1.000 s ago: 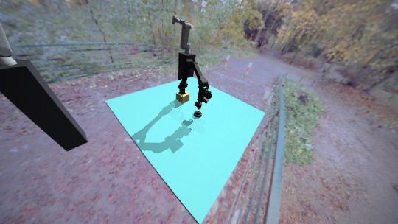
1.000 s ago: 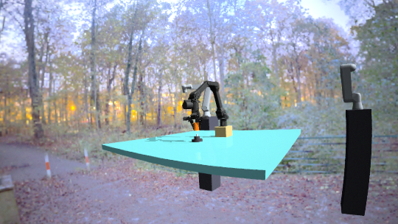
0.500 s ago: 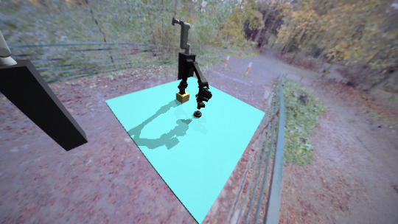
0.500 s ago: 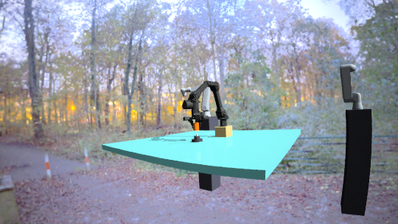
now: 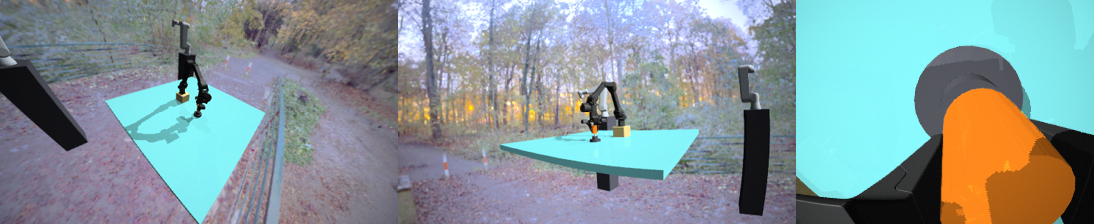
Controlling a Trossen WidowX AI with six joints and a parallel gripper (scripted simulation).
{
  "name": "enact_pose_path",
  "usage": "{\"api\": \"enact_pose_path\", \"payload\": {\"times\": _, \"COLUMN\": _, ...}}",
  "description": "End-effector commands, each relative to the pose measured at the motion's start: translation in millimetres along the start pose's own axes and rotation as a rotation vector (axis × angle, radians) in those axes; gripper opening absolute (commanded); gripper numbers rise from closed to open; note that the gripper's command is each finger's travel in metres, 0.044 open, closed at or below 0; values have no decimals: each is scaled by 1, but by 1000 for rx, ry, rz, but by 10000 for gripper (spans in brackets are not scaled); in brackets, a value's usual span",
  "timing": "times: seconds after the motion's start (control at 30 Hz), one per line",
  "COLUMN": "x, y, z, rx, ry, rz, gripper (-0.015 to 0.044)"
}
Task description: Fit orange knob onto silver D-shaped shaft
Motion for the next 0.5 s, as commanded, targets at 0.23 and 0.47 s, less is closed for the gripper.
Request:
{"api": "enact_pose_path", "payload": {"times": 0.23, "x": 4, "y": 0, "z": -1, "rx": 0, "ry": 3, "rz": -3, "gripper": 0}}
{"api": "enact_pose_path", "payload": {"times": 0.47, "x": 4, "y": 1, "z": -1, "rx": 0, "ry": 3, "rz": -3, "gripper": 0}}
Point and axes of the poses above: the point midway between the two fingers, 35 mm back from their tips, its own x axis out along the fingers, its own y axis across the jaws, z = x × y, the point moved 2 cm from there along -x, back along the fingers, and after that the axes turned 4 degrees about -x, right-handed, at the moved point
